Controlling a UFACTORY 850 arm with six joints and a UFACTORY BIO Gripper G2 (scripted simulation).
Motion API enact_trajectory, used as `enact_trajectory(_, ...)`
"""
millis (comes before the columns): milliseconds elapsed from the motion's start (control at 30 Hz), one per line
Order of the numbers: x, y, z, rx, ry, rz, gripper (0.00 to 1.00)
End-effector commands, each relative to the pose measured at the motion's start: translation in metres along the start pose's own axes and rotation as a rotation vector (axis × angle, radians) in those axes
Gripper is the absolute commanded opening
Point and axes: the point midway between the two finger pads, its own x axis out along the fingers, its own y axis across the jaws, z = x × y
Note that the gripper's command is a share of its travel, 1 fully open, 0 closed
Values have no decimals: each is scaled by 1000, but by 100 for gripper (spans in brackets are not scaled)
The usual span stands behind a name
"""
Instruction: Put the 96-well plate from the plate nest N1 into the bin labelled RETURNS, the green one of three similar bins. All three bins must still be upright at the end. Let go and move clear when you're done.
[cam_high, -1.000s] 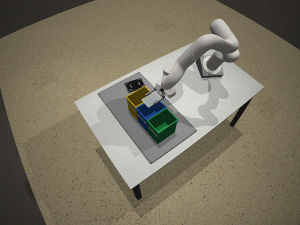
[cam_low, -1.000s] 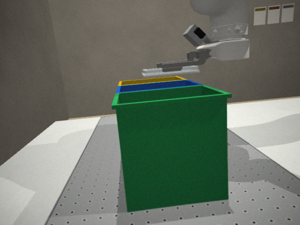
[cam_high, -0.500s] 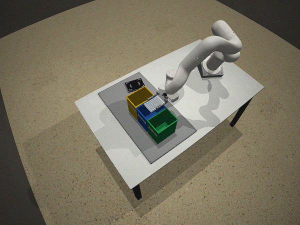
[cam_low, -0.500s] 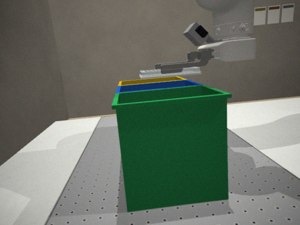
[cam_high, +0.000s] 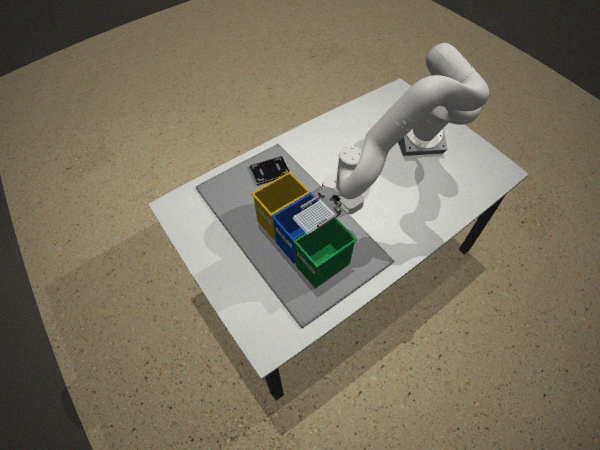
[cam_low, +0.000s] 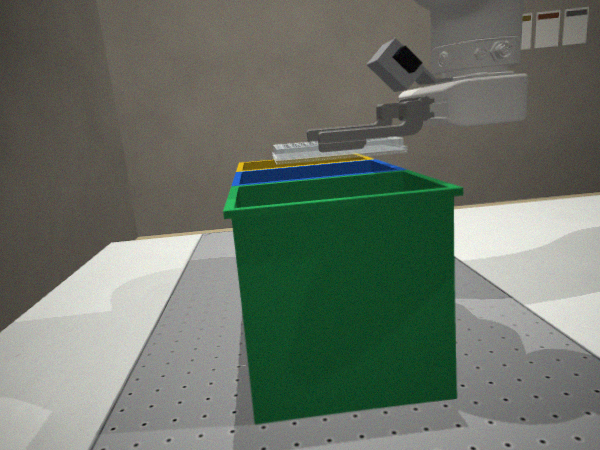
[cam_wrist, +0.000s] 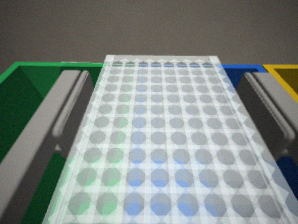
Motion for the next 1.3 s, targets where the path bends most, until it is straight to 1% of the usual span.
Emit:
enact_trajectory(0, 4, 16, 1, -1, -1, 0, 0)
enact_trajectory(100, 6, 26, 0, -1, -1, 0, 0)
enact_trajectory(167, 6, 26, 0, -1, -1, 0, 0)
enact_trajectory(667, 17, 74, 0, -1, -1, 0, 0)
enact_trajectory(733, 17, 74, 0, -1, -1, 0, 0)
enact_trajectory(867, 20, 88, -1, -1, -1, 0, 0)
enact_trajectory(1267, 21, 90, -1, -1, -1, 0, 0)
